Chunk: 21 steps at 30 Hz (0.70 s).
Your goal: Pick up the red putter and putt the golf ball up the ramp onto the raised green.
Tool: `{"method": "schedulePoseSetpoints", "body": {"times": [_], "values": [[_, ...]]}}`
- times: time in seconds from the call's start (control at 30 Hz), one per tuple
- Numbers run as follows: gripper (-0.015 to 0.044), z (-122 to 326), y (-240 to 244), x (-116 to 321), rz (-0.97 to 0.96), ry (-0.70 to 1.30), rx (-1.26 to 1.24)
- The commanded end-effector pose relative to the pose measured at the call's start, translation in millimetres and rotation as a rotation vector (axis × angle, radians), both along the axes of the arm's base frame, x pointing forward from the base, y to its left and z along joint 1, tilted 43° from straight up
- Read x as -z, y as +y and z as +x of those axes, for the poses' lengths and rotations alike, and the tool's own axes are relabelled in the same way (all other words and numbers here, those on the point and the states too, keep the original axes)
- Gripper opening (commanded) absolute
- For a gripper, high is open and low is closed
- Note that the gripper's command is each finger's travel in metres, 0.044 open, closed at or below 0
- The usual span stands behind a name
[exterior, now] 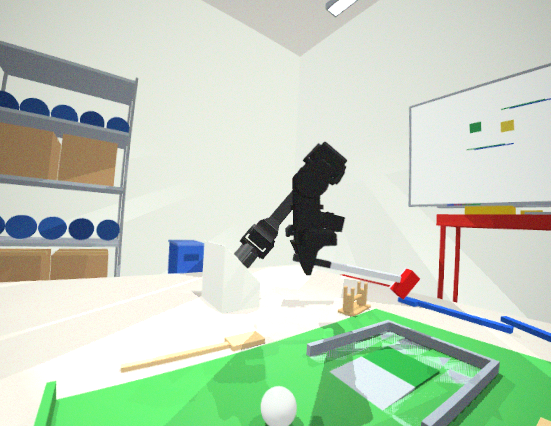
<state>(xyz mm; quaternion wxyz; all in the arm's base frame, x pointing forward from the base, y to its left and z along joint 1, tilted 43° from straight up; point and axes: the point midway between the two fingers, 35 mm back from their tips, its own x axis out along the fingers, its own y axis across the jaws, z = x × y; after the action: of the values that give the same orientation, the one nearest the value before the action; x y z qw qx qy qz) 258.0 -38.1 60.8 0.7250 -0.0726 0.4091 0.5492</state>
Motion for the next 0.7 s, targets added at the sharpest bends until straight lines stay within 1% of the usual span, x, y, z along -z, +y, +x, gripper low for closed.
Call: {"method": "schedulePoseSetpoints", "body": {"times": [0.0, 0.33, 0.67], "values": [[0.0000, 0.6, -26.3, 16.3, -0.017, 0.104, 0.112], [0.0000, -12.6, -84.4, 59.0, -0.038, 0.363, 0.373], [0.0000, -41.7, -135.6, 104.6, -0.041, 0.621, 0.631]]}}
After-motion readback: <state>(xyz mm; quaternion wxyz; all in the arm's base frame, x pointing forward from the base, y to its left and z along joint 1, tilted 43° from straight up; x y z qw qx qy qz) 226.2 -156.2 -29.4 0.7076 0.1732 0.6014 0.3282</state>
